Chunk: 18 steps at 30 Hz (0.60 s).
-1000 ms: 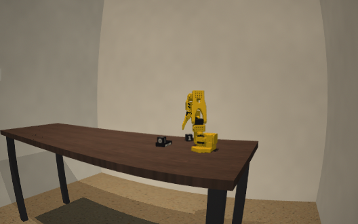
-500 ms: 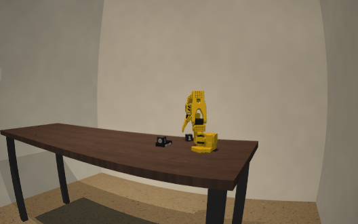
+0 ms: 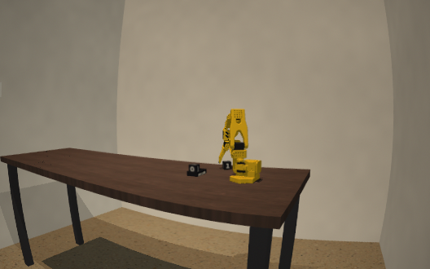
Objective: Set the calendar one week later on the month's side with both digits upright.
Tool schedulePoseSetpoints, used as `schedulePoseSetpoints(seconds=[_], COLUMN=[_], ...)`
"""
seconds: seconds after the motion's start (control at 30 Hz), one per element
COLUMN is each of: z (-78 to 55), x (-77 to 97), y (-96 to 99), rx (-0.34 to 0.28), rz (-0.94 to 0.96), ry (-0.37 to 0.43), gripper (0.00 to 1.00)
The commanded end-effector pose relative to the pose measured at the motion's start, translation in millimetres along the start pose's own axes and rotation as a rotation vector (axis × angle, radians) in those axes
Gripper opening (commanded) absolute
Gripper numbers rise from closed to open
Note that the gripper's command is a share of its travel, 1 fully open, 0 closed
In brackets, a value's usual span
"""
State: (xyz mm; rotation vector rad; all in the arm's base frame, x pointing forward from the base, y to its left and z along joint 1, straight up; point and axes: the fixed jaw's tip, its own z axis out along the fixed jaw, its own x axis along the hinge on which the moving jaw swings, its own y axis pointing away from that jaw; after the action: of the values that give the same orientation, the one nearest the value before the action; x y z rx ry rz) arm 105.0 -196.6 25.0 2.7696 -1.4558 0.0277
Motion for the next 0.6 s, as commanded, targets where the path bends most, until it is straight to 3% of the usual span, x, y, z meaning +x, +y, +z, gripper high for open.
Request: schedulePoseSetpoints(seconds=[0.0,0.57], z=[-0.2,1.5], x=[2.5,2.3], y=[2.2,1.9], rx=[-0.001,-0.001], rz=[0.000,0.000], ry=[0.023,0.023], gripper=[0.35,0.34])
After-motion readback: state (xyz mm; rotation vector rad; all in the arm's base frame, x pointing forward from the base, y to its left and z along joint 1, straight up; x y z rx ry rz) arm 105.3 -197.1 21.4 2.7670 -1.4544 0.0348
